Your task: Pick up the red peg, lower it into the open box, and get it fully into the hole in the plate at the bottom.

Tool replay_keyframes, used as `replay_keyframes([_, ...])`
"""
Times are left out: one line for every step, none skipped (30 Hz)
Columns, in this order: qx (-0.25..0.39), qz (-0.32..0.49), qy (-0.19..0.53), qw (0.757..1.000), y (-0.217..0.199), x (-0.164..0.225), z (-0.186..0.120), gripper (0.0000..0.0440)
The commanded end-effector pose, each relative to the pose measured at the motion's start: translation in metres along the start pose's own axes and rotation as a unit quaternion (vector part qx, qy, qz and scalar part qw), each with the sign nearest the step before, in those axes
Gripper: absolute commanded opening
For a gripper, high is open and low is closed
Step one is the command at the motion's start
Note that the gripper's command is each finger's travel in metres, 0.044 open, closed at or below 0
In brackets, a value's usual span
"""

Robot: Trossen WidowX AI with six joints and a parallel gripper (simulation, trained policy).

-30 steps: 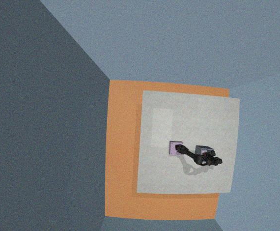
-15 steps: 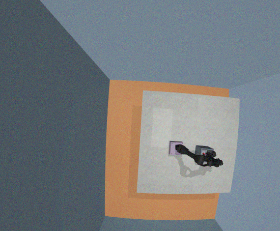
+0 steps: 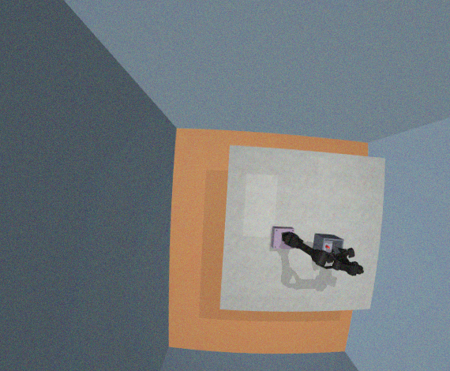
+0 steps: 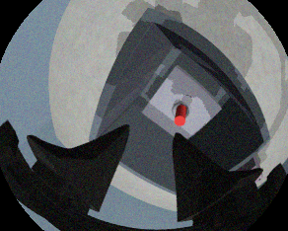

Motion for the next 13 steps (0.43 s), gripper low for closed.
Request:
replay_keyframes([-0.02,-0.003,0.004,1.0,0.004,-0.002,-0.012,0.0205])
replay_keyframes([-0.026,-0.004,0.005,1.0,0.005,-0.003,-0.015,0.0208])
replay_keyframes([-0.031,-0.005,0.007,0.999,0.005,-0.004,-0.017,0.0212])
replay_keyframes([-0.036,-0.006,0.008,0.999,0.006,-0.005,-0.02,0.0213])
replay_keyframes([-0.041,-0.007,0.009,0.999,0.007,-0.006,-0.023,0.0217])
replay_keyframes([-0.046,-0.008,0.011,0.999,0.008,-0.007,-0.025,0.0222])
replay_keyframes([-0.052,-0.009,0.012,0.999,0.009,-0.008,-0.028,0.0223])
replay_keyframes([-0.057,-0.011,0.012,0.998,0.01,-0.009,-0.031,0.0228])
replay_keyframes([-0.062,-0.013,0.013,0.998,0.011,-0.01,-0.034,0.023])
replay_keyframes([-0.068,-0.015,0.013,0.997,0.012,-0.011,-0.038,0.0231])
replay_keyframes([-0.073,-0.018,0.013,0.997,0.013,-0.012,-0.041,0.0235])
replay_keyframes([-0.079,-0.021,0.012,0.997,0.014,-0.013,-0.044,0.0238])
replay_keyframes([-0.085,-0.024,0.012,0.996,0.016,-0.014,-0.048,0.0239])
Point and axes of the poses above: the point midway between the two fingers, 35 mm back from their tips, its own z axis out along the fingers, its own y axis across the jaws, x = y × z, the point moved 7 cm from there along -z, back along the fingers, and after that the axes turned 1 degree about -z, right-handed, at the moved point
